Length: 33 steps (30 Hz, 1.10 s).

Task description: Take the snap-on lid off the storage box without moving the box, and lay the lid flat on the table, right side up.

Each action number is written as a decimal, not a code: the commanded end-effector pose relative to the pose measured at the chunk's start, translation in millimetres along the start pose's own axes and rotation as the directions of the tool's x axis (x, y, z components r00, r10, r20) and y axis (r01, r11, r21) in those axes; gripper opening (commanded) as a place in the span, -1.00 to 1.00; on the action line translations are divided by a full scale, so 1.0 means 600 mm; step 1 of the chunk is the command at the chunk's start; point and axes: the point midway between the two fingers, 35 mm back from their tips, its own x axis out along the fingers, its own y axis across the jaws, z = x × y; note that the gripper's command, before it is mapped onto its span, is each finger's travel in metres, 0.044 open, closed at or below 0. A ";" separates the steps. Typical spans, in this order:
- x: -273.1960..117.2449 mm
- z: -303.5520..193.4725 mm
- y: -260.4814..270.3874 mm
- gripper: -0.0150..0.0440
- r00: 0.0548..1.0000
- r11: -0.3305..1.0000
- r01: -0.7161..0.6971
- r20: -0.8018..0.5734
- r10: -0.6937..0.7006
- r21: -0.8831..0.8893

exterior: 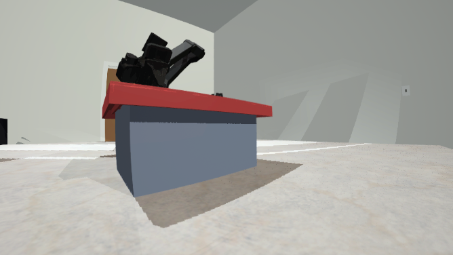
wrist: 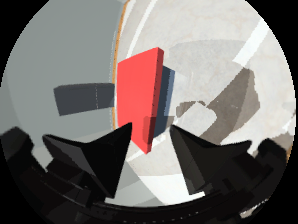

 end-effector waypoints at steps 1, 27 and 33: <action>0.005 -0.001 -0.010 0.31 1.000 1.000 -0.006 0.005 0.006 0.004; 0.067 0.001 -0.005 0.31 1.000 1.000 0.000 0.007 0.000 0.001; 0.083 0.001 -0.005 0.31 1.000 1.000 -0.002 0.006 0.002 0.002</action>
